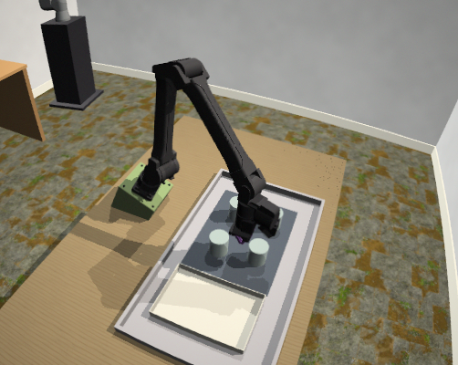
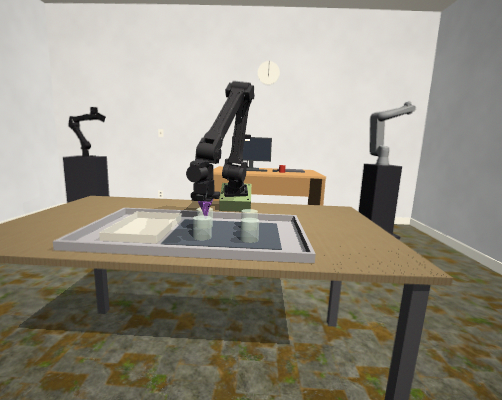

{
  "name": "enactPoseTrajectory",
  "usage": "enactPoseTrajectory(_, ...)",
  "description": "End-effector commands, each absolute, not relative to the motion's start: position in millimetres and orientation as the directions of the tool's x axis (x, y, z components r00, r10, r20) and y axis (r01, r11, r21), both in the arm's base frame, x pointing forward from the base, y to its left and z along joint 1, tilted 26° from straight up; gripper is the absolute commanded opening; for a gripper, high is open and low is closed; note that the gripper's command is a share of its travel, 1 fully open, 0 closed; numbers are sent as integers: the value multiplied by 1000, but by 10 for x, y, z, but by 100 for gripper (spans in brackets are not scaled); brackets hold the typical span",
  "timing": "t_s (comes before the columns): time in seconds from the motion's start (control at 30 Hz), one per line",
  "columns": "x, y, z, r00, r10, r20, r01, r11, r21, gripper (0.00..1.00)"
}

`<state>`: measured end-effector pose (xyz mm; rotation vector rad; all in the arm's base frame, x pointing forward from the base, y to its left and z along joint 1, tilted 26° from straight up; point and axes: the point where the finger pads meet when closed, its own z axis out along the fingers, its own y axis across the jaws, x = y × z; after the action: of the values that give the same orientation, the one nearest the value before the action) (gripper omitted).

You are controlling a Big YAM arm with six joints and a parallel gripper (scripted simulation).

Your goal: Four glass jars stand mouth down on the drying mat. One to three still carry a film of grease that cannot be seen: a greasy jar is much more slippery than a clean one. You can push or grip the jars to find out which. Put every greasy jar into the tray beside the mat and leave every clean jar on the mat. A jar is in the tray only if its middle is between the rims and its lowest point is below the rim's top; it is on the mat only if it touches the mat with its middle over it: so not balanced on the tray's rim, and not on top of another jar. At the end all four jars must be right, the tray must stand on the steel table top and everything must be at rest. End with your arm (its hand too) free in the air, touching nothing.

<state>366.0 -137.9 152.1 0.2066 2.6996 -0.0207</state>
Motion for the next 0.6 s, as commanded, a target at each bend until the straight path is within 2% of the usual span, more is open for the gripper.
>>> enactPoseTrajectory(0.0,3762,-1382,1582,-889,141,-435,150,989,14,0)
enactPoseTrajectory(0.57,3780,-1385,1591,-889,141,-435,150,989,14,0)
